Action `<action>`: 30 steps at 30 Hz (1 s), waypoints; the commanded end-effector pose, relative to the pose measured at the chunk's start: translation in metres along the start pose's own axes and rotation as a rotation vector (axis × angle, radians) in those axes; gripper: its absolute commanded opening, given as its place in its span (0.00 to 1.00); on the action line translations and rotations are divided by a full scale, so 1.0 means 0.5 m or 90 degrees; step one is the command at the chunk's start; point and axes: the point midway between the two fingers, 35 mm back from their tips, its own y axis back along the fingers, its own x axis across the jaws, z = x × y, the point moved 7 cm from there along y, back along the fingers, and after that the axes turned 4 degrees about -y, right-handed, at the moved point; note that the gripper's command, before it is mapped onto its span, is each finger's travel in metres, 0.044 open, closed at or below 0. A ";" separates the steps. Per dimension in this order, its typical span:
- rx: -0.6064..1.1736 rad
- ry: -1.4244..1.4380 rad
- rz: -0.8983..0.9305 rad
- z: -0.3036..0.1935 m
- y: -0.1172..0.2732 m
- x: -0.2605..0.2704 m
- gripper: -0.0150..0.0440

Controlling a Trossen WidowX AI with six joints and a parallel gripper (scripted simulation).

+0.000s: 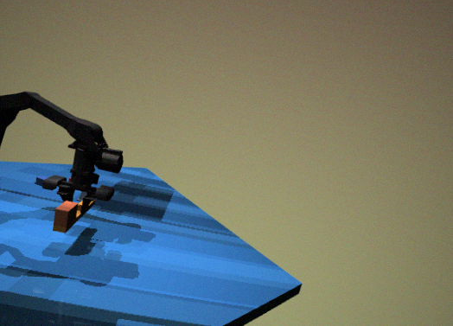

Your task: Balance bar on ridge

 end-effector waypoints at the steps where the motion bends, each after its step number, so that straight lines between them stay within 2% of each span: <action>1: -0.003 -0.001 -0.013 0.001 0.032 0.002 0.25; 8: -0.003 -0.003 -0.013 0.010 0.040 0.002 0.25; 30: -0.009 -0.032 -0.013 0.157 0.048 -0.012 0.25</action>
